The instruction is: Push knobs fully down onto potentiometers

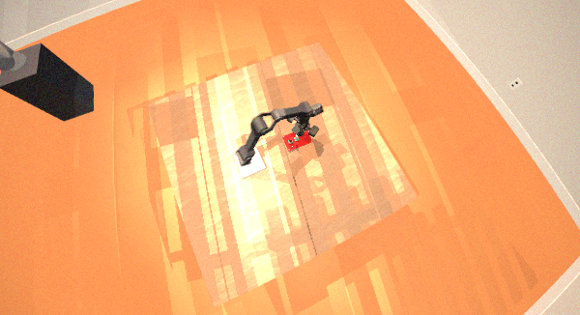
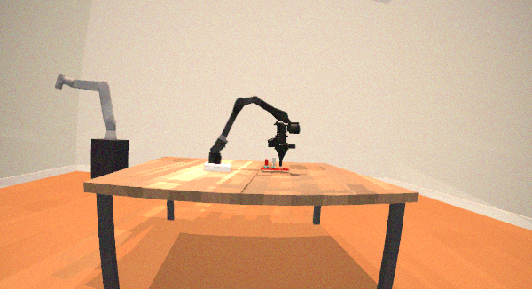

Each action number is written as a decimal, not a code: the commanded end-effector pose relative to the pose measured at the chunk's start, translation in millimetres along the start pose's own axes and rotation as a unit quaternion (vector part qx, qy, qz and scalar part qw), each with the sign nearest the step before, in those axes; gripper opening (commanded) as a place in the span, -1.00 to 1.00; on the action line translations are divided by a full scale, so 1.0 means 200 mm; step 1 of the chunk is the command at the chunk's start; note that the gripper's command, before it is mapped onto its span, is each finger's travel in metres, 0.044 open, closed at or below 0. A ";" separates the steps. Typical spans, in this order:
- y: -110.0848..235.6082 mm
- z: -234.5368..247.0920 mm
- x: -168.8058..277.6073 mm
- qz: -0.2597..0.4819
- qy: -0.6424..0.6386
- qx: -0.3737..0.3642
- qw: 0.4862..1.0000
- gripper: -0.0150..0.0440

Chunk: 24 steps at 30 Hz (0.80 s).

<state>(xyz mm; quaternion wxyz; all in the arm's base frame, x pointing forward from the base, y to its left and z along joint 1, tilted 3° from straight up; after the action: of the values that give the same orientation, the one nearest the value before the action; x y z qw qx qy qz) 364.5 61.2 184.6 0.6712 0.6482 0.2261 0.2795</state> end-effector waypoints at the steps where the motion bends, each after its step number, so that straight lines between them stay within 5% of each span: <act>1: -0.06 0.00 0.01 -0.004 -0.001 0.002 1.000 -0.49; 24: -0.07 0.00 0.01 -0.004 -0.001 0.002 1.000 -0.49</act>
<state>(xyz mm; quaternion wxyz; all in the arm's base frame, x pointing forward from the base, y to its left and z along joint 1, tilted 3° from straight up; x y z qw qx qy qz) 364.1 61.2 183.4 0.6714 0.6480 0.2249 0.2806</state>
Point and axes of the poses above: the point midway between the two fingers, 35 mm back from their tips, its own y axis back along the fingers, its own z axis across the jaws, x = y × z, the point moved 10 cm from there along y, back along the fingers, and after that the axes turned 6 degrees about y, right-handed, at the moved point
